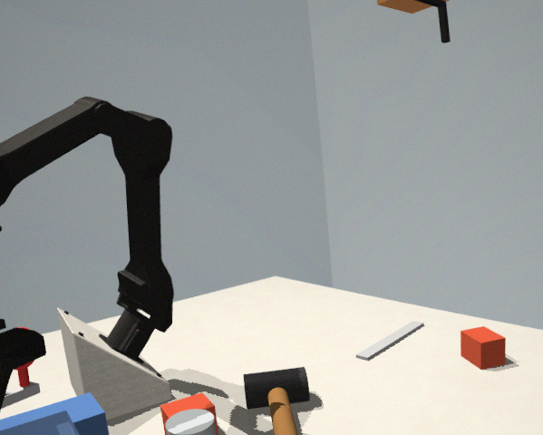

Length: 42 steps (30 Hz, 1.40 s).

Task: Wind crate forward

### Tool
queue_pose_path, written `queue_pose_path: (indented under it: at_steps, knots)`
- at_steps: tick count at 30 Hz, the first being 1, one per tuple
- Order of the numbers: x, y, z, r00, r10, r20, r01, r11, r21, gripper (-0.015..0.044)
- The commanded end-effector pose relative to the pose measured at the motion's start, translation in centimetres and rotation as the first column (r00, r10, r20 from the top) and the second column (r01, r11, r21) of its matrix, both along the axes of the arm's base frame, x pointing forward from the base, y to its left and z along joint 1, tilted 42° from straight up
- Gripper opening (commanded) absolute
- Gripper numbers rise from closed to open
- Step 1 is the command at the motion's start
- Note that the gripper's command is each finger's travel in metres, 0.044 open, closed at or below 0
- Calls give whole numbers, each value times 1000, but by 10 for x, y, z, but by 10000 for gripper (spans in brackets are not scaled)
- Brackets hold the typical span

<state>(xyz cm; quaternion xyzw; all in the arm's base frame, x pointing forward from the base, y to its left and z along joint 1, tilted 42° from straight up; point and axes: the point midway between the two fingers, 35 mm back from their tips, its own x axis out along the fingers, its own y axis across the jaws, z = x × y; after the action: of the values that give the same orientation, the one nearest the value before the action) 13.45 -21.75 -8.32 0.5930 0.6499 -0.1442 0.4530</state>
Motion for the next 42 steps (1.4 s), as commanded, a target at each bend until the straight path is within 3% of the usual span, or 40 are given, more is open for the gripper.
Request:
queue_pose_path:
  at_steps: [1, 29, 42]
  knots:
    - [0, 0, 0, 1000, 0, 0, 0, 1000, -1, 0]
    - [4, -4, 0, 998, 43, -39, -40, 998, 56, 0]
    - [10, -2, 0, 987, -74, -139, 84, 994, 73, 0]
